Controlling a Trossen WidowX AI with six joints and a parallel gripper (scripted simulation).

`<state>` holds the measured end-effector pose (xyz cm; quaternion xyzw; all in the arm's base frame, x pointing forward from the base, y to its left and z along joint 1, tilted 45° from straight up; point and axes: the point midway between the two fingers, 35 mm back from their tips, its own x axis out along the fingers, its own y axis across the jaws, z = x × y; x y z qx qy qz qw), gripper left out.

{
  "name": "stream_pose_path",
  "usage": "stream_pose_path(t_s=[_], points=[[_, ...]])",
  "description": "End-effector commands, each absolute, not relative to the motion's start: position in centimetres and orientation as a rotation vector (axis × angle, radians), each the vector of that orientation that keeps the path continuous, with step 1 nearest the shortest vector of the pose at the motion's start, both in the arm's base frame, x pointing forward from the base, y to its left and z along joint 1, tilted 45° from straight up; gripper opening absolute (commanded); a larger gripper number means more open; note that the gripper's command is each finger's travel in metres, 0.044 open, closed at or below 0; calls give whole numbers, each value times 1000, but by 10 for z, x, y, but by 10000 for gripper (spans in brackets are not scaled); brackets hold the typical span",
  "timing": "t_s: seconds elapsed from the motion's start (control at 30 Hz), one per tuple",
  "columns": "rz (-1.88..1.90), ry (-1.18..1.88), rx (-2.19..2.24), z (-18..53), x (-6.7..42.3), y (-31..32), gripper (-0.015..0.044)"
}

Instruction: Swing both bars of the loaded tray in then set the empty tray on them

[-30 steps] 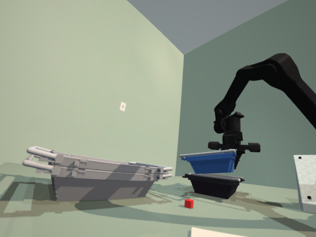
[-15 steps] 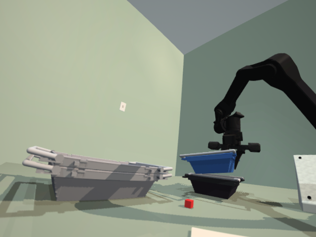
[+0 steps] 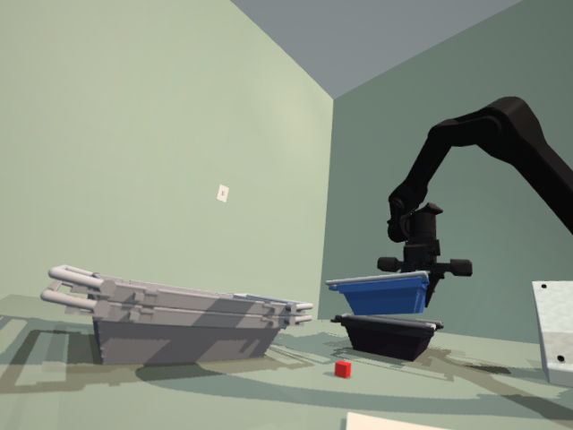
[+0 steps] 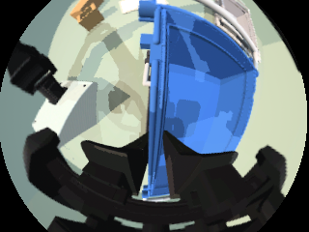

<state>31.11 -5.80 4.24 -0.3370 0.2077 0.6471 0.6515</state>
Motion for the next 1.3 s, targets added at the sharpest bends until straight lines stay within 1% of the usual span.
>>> stream_pose_path(t_s=[0.0,0.03,0.37,1.27], points=[[1496,507,-738,35,303,-55,0],[1470,472,-764,42,311,-58,0],[1496,507,-738,27,302,-52,0],[1496,507,-738,27,302,-52,0]])
